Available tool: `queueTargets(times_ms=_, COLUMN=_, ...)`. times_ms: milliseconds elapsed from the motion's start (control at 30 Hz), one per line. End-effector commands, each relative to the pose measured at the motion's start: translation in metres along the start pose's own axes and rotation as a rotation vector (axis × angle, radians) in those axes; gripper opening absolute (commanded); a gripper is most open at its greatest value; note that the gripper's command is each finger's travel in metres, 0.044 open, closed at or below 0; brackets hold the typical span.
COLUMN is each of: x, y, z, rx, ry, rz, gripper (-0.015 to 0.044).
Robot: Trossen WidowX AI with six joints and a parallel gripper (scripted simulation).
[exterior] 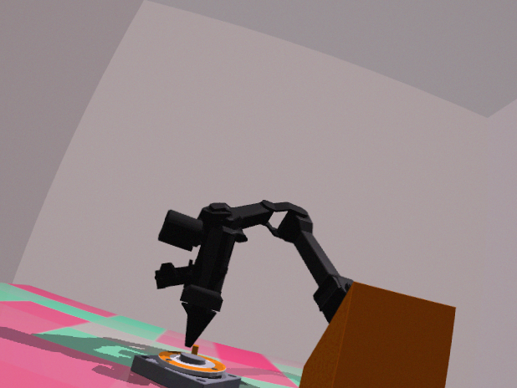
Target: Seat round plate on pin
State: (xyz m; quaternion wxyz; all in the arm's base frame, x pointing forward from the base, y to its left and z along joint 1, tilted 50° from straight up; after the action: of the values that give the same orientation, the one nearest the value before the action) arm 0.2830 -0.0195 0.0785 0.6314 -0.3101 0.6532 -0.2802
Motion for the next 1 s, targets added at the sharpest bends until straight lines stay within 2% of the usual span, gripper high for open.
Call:
queueTargets(times_ms=0, x=0.001, y=0.001, z=-0.007, rx=-0.007, ry=0.009, rz=0.000, gripper=0.0000)
queueTargets(times_ms=967, x=0.000, y=0.006, z=-0.026, rx=-0.008, ry=0.010, rz=0.000, gripper=0.0000)
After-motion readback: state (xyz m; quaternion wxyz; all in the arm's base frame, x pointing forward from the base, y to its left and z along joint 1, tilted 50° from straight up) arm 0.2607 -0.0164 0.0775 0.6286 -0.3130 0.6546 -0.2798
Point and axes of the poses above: the point midway between the two fingers, 35 mm back from their tips, its own x axis out along the fingers, its own y axis across the jaws, z = x × y, the point moved 8 cm from there along -x, back along the fingers, and after that the axes turned 8 degrees about -x, right-handed, at the moved point
